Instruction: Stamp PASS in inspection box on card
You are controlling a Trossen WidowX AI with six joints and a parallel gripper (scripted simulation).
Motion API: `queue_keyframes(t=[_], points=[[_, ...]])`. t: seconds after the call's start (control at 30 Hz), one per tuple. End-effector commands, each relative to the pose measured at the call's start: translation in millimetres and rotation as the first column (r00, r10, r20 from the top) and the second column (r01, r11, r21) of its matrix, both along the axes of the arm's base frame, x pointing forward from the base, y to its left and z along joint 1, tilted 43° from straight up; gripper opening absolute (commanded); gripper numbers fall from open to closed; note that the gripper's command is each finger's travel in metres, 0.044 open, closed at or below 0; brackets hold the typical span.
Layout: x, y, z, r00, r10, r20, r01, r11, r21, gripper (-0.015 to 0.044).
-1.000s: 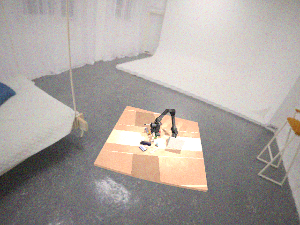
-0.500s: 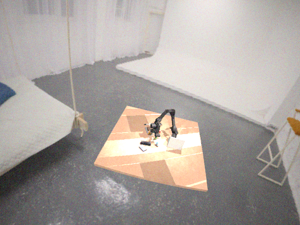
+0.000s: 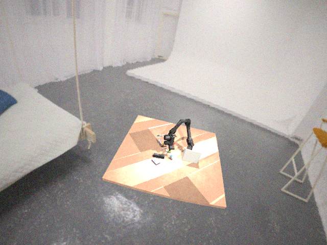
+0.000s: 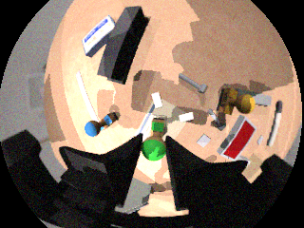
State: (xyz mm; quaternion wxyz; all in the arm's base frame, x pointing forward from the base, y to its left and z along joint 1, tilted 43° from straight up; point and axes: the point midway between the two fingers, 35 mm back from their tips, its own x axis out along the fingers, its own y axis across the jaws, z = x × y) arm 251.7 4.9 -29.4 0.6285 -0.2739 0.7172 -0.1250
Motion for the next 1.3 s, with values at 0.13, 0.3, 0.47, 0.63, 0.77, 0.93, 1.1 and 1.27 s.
queue_keyframes(t=[0.13,0.3,0.47,0.63,0.77,0.93,1.1,1.27], points=[[-1.0,-3.9,-3.5,1.000,0.006,-0.002,-0.006,1.000,-0.003,0.0000],[-1.2,-4.6,-4.2,1.000,0.006,-0.002,-0.006,1.000,-0.004,0.0000],[-1.3,-5.3,-4.9,1.000,0.006,-0.002,-0.006,1.000,-0.004,0.0000],[-1.3,-6.0,-5.7,1.000,0.006,-0.002,-0.006,1.000,-0.004,0.0000],[-1.4,-6.5,-6.3,1.000,0.006,-0.002,-0.006,1.000,-0.004,0.0000],[-1.5,-7.2,-7.0,1.000,0.006,-0.002,-0.006,1.000,-0.004,0.0000],[-1.5,-7.3,-7.1,1.000,0.006,-0.002,-0.006,1.000,-0.004,0.0000],[-1.5,-7.3,-7.1,1.000,0.006,-0.002,-0.006,1.000,-0.004,0.0000]])
